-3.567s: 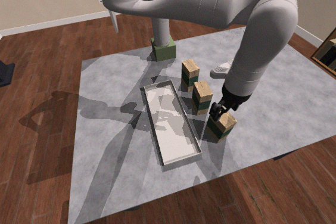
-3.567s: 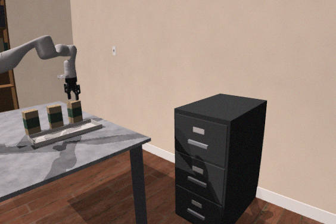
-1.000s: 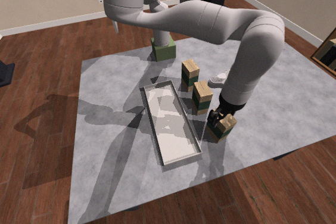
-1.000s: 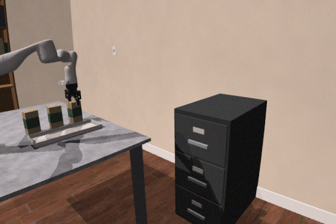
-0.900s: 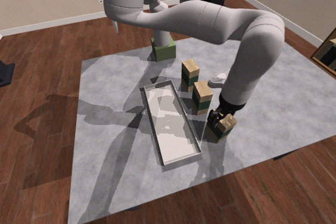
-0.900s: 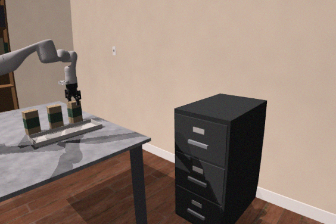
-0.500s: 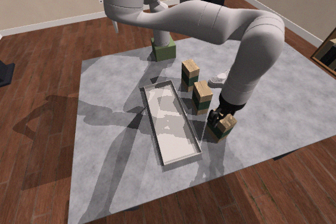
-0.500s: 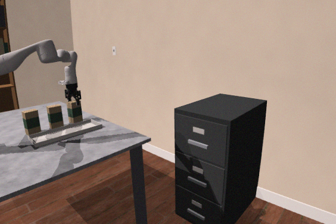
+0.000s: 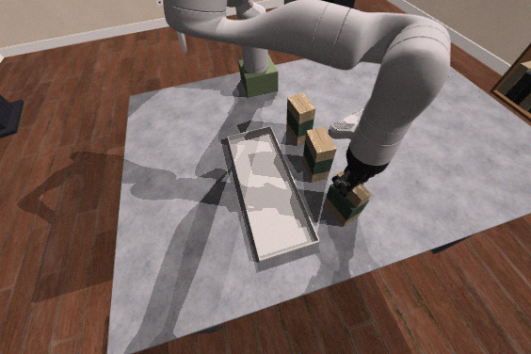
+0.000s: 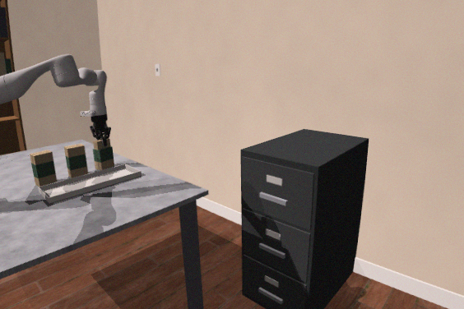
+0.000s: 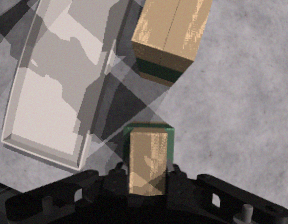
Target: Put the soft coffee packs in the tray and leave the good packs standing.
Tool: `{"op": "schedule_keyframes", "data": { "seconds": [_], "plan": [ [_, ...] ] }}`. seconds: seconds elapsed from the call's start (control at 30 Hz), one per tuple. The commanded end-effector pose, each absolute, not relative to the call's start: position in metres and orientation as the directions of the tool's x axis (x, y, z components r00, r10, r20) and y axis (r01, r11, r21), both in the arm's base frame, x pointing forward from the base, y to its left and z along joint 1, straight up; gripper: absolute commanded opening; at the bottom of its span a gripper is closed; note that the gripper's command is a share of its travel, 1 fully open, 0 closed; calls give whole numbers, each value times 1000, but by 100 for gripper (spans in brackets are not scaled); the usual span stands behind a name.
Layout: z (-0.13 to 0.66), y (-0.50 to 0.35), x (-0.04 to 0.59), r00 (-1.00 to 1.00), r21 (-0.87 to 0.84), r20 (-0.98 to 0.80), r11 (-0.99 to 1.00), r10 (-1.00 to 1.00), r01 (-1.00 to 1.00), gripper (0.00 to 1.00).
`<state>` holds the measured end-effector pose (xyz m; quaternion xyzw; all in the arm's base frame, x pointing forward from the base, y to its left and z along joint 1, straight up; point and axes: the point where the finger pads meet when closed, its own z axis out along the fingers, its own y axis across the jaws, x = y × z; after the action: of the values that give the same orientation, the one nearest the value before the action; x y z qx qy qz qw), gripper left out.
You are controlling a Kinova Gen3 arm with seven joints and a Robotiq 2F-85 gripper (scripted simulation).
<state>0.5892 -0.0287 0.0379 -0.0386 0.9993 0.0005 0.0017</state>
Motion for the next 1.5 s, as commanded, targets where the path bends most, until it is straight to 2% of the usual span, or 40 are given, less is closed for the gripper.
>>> {"op": "schedule_keyframes", "data": {
  "seconds": [0.0,1.47],
  "plan": [
    [38,-29,589,-997,1,-4,997,-77,-77,27],
    [44,-29,589,-997,1,-4,997,-77,-77,27]
  ]
}}
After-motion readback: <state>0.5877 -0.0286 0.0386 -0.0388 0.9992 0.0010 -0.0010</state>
